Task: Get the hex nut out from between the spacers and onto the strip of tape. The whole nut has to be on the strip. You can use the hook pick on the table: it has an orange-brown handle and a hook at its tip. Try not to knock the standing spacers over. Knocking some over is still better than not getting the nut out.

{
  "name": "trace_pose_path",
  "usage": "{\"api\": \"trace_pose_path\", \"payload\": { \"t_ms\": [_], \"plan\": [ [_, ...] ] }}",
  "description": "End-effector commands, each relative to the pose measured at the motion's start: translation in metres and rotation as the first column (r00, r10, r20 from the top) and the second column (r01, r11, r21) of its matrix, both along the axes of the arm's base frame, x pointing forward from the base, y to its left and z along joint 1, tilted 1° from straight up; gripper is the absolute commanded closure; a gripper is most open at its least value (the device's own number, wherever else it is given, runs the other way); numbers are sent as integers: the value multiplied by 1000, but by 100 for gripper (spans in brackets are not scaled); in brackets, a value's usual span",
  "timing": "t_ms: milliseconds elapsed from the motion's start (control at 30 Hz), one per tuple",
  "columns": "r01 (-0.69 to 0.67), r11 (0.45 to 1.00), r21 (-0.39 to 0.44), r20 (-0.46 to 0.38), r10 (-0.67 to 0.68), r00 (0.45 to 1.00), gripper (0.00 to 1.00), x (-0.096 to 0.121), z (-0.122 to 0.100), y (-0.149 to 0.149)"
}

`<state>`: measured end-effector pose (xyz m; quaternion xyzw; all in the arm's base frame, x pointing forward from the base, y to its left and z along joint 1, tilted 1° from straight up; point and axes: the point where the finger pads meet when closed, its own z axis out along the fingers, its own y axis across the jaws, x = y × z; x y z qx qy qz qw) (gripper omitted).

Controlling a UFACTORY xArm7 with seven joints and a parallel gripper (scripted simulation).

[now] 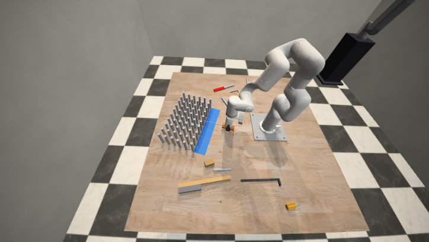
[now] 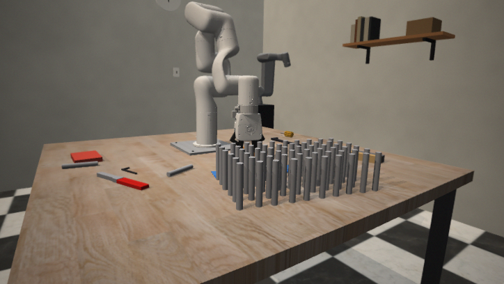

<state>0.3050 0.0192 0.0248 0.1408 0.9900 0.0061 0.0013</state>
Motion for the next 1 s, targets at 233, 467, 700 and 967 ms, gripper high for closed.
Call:
{"api": "trace_pose_path", "payload": {
  "t_ms": [233, 467, 700, 967],
  "plan": [
    [-1, 1000, 1, 2, 1, 1000, 100, 35, 1, -9],
    [-1, 1000, 1, 2, 1, 1000, 100, 54, 1, -15],
    [-1, 1000, 1, 2, 1, 1000, 100, 68, 1, -19],
    [-1, 1000, 1, 2, 1, 1000, 100, 80, 1, -22]
  ]
}}
